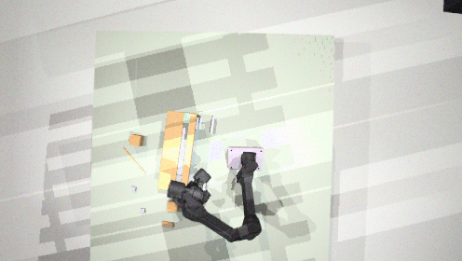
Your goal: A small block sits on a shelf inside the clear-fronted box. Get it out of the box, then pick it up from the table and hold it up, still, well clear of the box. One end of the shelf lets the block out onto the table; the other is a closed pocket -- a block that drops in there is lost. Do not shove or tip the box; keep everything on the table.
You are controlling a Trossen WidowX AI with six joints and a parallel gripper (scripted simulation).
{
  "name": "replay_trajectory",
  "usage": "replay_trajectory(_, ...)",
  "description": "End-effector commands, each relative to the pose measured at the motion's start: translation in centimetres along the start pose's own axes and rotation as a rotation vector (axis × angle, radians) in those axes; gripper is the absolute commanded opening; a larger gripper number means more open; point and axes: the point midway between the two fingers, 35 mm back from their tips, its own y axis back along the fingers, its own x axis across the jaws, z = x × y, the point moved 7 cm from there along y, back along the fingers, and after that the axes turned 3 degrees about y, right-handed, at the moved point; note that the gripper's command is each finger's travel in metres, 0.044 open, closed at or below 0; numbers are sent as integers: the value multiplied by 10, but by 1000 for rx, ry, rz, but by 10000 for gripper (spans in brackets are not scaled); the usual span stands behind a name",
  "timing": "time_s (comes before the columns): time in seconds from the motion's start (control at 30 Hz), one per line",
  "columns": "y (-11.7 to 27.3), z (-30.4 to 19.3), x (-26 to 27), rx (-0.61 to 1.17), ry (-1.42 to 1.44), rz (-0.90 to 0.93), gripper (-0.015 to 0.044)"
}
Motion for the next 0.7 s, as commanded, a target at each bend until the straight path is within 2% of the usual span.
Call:
replay_trajectory(0.0, 6, 29, 7, 185, 635, 13, 285)
replay_trajectory(0.47, 4, 30, 8, 191, 655, 16, 285)
replay_trajectory(0.67, -59, 37, 18, 190, 658, 26, 285)
